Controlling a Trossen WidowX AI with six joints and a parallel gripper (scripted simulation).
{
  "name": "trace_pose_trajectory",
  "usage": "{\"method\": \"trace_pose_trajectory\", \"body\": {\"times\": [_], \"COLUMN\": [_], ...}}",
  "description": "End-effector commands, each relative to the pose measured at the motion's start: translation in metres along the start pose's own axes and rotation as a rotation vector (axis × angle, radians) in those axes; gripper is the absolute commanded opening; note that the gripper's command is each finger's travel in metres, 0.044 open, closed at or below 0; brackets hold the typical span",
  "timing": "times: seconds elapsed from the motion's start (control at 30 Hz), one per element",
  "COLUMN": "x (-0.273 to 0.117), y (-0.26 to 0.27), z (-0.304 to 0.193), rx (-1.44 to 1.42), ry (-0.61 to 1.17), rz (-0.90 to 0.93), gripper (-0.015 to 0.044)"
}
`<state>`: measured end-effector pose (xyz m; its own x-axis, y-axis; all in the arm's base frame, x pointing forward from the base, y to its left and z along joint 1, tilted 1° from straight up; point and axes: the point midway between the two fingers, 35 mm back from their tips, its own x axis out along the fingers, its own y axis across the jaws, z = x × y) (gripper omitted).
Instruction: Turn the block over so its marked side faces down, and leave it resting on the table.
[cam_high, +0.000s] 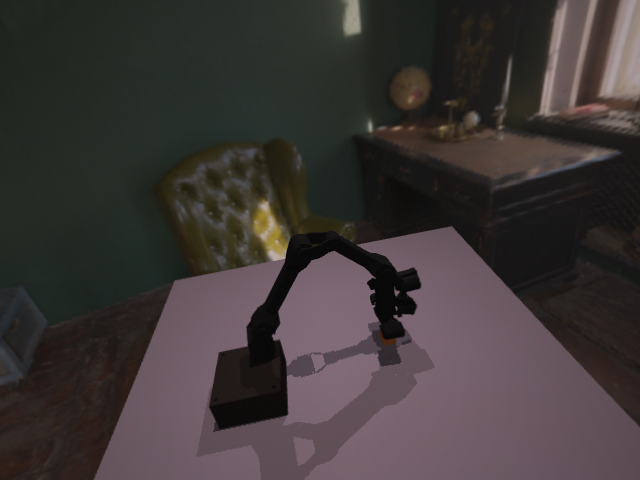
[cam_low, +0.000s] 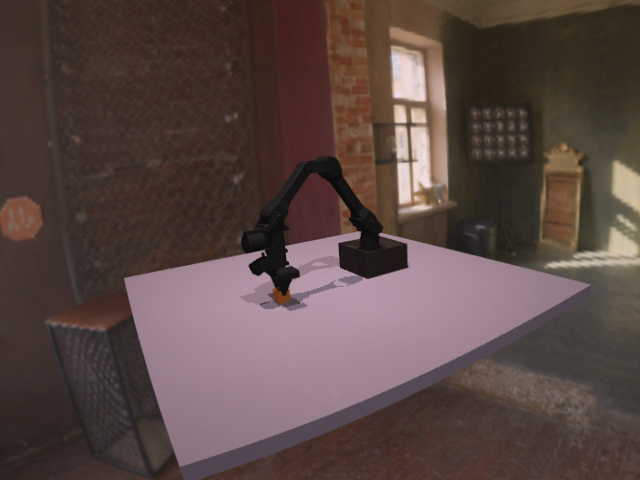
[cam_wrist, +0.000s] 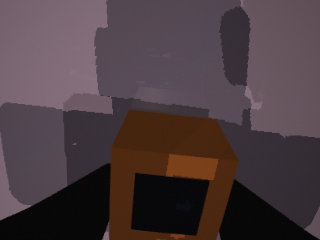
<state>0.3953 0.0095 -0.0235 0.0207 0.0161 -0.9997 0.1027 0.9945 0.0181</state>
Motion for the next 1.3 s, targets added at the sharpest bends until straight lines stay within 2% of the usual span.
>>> {"method": "trace_pose_trajectory", "body": {"times": [0.0,0.27,1.27], "x": [-0.024,-0.023,-0.014], "y": [0.001,0.001,0.001], "z": [0.002,0.003,0.0], "rx": [-0.005,-0.006,-0.008], "ry": [-0.013,-0.035,-0.479], "rz": [0.004,0.004,0.003], "gripper": [0.0,0.0,0.0]}}
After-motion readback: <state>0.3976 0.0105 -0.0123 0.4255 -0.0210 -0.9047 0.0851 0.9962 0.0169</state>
